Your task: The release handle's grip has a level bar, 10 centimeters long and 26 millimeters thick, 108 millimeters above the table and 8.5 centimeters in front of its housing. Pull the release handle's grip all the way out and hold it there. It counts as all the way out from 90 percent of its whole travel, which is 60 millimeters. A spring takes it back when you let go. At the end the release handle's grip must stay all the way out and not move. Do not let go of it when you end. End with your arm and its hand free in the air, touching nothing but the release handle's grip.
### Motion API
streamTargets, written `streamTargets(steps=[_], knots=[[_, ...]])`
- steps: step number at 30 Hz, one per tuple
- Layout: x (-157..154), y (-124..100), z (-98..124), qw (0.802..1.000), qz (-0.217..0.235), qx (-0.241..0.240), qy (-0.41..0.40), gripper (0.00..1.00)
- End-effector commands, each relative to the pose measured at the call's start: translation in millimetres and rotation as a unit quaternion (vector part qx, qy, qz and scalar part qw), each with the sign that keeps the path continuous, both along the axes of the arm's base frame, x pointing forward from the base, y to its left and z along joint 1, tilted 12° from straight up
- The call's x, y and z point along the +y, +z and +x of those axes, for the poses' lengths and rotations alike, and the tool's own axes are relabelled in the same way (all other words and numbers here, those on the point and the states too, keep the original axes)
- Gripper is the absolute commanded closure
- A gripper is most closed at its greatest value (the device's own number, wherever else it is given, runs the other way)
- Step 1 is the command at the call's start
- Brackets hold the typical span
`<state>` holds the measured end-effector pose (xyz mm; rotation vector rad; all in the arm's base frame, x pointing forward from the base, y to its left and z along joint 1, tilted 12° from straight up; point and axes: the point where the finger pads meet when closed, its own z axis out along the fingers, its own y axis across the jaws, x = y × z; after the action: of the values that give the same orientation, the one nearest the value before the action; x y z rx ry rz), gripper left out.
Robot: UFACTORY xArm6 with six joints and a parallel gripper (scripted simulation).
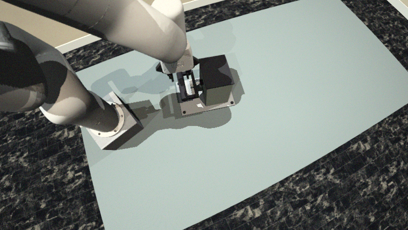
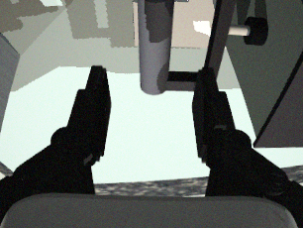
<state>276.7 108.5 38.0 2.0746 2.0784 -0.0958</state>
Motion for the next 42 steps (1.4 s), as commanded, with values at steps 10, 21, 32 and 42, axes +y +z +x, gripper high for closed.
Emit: streamTargets(steps=[10,21,32,42], knots=[[-1.8,-12.4,2.6,1.000,0.001,-0.002,0.000,0.45],[-4.9,-28.6,4.5,1.000,0.001,-0.002,0.000,0.45],[-6.5,-37.6,5.5,1.000,0.001,-0.002,0.000,0.45],[-7.2,-41.3,6.0,1.000,0.001,-0.002,0.000,0.45]])
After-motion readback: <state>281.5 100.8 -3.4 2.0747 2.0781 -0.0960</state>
